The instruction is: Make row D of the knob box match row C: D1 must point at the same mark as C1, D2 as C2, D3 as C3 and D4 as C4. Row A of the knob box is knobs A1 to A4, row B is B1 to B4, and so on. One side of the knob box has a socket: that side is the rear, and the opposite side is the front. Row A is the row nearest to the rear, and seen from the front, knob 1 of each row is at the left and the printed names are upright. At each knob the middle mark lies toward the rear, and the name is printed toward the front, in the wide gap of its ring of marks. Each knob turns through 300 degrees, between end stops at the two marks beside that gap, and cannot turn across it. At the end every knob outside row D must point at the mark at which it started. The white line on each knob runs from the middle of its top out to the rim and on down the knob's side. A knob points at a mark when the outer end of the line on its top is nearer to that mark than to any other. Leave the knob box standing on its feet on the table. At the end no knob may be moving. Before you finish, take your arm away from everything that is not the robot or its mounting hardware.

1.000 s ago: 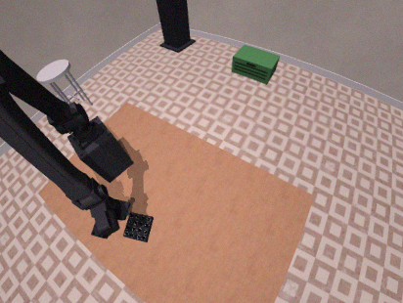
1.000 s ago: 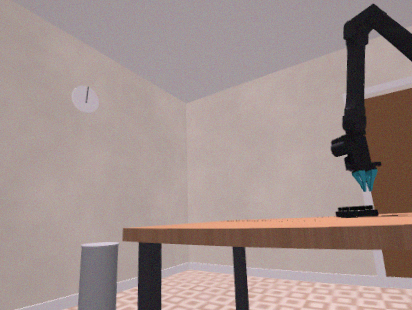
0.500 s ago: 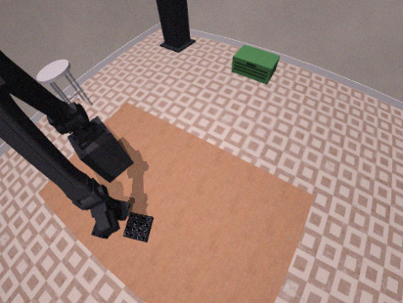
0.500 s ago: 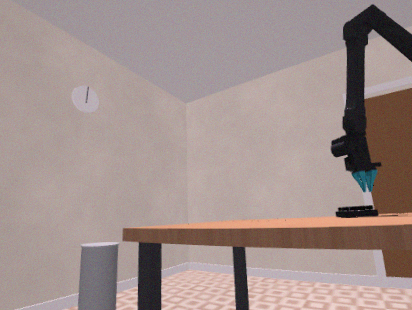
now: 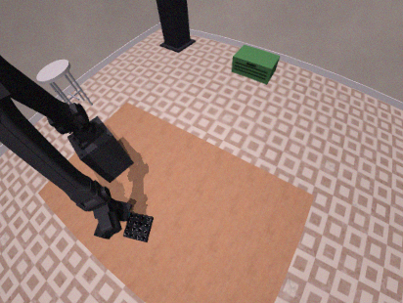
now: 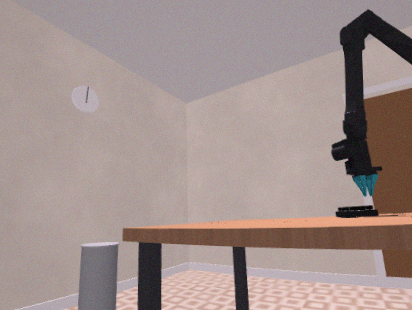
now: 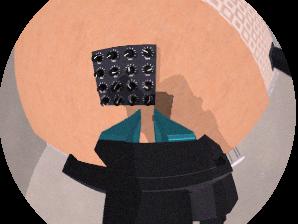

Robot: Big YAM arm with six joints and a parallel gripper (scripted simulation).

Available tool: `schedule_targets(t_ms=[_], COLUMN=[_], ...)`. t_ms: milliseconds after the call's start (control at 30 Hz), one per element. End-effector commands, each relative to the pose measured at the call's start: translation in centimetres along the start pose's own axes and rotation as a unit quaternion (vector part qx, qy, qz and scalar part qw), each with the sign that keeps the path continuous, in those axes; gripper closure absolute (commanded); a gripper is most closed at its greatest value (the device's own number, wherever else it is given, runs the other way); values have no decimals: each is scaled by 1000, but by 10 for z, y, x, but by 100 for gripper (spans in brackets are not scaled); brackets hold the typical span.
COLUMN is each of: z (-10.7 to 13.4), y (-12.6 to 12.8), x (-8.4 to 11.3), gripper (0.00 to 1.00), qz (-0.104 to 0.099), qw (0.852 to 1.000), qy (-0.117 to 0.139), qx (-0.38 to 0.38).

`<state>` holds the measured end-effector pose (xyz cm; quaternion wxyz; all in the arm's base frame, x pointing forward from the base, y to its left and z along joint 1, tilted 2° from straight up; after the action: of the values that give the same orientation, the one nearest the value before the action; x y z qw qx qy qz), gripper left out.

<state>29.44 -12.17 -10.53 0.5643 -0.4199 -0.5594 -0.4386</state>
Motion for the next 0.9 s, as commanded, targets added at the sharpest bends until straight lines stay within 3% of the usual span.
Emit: schedule_targets(t_ms=[0,867], z=[-1,-1], y=[9,8], x=[-8,-28], gripper=[82,82], qz=[-5,-5], qw=[1000,1000], qy=[-6,-5], qx=[2,1])
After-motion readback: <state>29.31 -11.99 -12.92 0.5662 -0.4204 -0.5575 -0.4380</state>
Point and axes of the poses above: the point where the finger pads meet when closed, its own x axis back along the fingers, its own y axis across the jaws, z = x × y, the point moved 7 cm from there along x, back along the fingers, and after that the axes turned 13 degrees about -x, right-handed, at the moved point
